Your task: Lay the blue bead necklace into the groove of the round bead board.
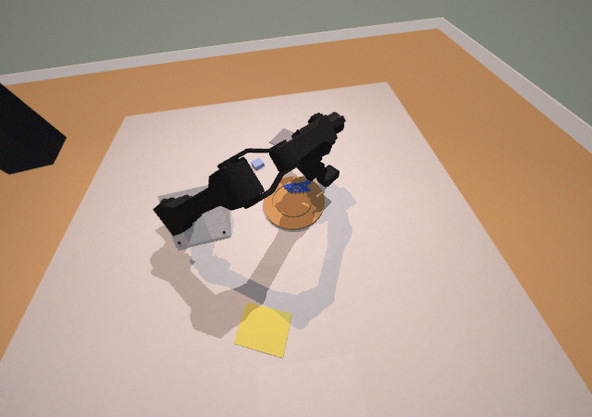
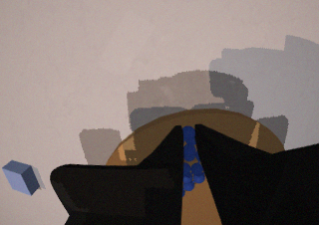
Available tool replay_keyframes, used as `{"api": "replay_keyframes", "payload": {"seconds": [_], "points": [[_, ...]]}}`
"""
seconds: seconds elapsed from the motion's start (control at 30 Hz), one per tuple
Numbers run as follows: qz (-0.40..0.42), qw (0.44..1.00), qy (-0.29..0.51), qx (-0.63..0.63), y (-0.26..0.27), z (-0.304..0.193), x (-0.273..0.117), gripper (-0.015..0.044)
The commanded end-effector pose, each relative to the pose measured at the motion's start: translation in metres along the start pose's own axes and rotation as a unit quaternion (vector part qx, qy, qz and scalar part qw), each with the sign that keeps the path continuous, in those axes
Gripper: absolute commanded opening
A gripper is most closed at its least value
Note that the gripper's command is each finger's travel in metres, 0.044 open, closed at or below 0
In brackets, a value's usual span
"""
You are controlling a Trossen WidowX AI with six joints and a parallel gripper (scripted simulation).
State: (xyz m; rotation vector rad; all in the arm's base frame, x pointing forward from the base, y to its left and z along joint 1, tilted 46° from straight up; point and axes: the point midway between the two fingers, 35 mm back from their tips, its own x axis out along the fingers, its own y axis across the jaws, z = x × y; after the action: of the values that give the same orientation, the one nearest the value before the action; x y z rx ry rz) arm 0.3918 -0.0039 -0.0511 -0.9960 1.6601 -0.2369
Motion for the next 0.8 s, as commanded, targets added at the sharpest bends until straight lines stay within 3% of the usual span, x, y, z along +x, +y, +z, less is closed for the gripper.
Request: {"api": "replay_keyframes", "payload": {"seconds": [0.0, 0.77], "points": [[0.0, 1.0, 0.002, 0.0, -0.009, -0.009, 0.0, 0.0], [-0.001, 1.0, 0.003, 0.0, -0.024, -0.028, 0.0, 0.0]]}}
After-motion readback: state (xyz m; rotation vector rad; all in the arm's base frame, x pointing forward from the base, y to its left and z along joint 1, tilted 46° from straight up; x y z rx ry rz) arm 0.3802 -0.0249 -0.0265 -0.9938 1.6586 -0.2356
